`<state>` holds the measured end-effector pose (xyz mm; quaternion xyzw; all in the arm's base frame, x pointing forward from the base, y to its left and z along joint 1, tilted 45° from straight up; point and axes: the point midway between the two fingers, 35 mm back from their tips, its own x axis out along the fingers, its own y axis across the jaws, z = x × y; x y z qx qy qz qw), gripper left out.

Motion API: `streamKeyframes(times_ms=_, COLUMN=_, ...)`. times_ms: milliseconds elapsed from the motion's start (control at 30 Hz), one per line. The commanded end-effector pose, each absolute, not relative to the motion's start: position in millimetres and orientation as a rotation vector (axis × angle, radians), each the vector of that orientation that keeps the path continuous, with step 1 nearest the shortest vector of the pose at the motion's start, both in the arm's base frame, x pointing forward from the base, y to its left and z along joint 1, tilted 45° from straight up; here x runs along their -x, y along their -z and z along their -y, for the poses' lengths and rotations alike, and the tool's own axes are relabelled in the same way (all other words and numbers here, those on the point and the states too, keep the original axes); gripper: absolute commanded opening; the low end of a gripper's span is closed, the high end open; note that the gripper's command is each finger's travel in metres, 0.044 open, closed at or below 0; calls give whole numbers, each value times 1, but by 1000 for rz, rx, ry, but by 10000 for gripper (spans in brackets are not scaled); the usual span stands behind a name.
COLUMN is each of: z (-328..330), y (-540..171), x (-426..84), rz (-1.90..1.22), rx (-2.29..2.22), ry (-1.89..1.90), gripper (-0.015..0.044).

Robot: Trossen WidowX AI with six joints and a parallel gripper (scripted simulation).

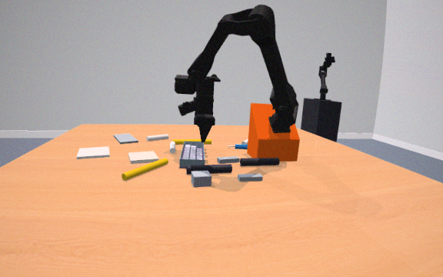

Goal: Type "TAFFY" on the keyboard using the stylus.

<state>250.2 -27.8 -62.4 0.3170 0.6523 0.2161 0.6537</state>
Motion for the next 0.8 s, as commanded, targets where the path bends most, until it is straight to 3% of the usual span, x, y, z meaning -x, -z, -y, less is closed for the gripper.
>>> streamKeyframes(times_ms=0, z=26, y=61, x=-249, rz=-1477, rx=-723, ry=-489, gripper=0)
streamKeyframes(times_ms=300, z=-30, y=5, x=-260, rz=-1476, rx=-726, ry=-492, gripper=0)
streamKeyframes(times_ms=767, z=-25, y=-3, x=-261, rz=-1477, rx=-726, ry=-491, gripper=0)
